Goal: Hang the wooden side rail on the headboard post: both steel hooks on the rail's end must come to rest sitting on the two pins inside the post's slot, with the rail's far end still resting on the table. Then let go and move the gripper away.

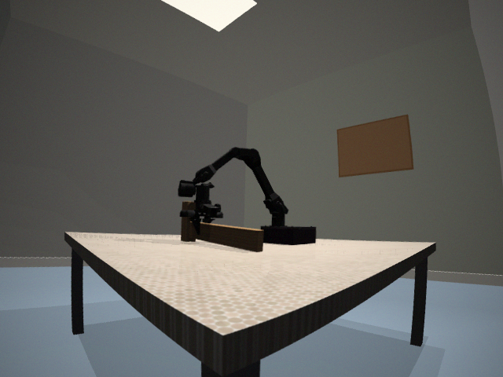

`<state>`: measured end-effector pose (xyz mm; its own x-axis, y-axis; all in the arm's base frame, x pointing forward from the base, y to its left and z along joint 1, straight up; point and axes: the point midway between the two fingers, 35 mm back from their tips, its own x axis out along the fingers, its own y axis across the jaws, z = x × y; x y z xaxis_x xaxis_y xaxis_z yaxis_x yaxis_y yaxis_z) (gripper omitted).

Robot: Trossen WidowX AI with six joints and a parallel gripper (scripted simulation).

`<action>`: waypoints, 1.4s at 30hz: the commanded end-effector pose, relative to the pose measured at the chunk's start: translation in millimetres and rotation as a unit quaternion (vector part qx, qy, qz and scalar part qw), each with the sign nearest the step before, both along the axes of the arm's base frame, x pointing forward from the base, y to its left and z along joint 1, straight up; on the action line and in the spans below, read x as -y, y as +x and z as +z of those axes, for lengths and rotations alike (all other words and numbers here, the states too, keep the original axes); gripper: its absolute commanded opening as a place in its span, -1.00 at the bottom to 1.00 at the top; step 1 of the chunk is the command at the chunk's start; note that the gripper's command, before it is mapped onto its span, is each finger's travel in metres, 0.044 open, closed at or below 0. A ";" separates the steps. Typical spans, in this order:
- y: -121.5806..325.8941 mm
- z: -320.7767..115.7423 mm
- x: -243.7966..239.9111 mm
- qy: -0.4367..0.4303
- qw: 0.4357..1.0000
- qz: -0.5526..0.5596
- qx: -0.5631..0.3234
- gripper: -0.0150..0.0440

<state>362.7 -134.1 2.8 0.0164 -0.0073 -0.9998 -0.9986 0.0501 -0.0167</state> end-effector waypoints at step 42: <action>0.8 0.8 7.2 -0.003 1.000 0.000 0.005 -0.49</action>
